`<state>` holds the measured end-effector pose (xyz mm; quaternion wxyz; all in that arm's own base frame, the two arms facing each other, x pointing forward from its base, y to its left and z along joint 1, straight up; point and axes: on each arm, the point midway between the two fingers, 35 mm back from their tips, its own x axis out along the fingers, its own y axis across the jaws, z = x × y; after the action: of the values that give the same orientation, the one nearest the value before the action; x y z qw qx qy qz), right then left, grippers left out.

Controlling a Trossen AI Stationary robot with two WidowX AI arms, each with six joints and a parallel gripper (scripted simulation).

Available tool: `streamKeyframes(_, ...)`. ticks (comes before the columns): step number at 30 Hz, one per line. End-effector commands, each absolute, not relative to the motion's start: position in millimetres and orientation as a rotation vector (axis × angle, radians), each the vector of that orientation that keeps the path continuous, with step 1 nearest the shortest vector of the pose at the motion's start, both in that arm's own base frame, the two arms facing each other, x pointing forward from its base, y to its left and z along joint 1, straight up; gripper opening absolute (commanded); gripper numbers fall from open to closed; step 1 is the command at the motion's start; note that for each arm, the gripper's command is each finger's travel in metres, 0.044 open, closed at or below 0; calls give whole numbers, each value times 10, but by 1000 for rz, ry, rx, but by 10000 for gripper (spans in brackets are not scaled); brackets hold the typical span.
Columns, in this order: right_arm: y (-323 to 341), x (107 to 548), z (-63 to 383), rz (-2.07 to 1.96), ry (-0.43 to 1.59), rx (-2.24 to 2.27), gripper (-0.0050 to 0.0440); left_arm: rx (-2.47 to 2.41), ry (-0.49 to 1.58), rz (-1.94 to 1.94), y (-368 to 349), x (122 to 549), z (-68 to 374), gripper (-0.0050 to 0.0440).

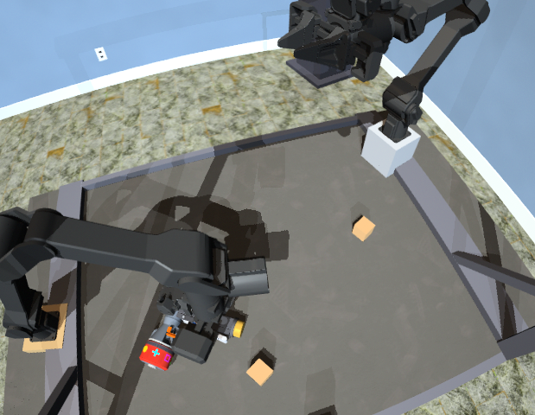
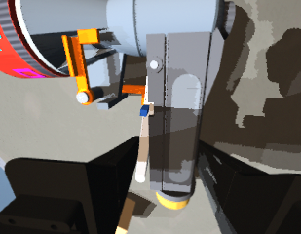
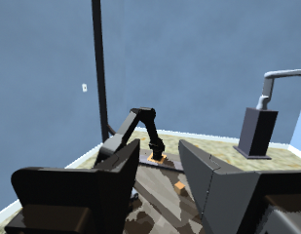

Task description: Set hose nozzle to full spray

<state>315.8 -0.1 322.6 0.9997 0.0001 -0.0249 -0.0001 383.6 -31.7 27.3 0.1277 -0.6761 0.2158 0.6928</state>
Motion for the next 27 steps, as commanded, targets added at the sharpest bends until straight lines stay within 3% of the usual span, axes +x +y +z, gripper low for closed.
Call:
streamKeyframes(1, -4, 3146, 3299, -3, -67, -3, 175, -1988, 623, 1991, -320, 3873, 355, 235)
streamKeyframes(22, -4, 3146, 3299, -3, -67, -3, 175, -1992, 622, 1985, -308, 3891, 454, 235)
streamKeyframes(27, -4, 3146, 3299, -3, -67, -3, 175, -2006, 619, 1967, -268, 3926, 807, 235)
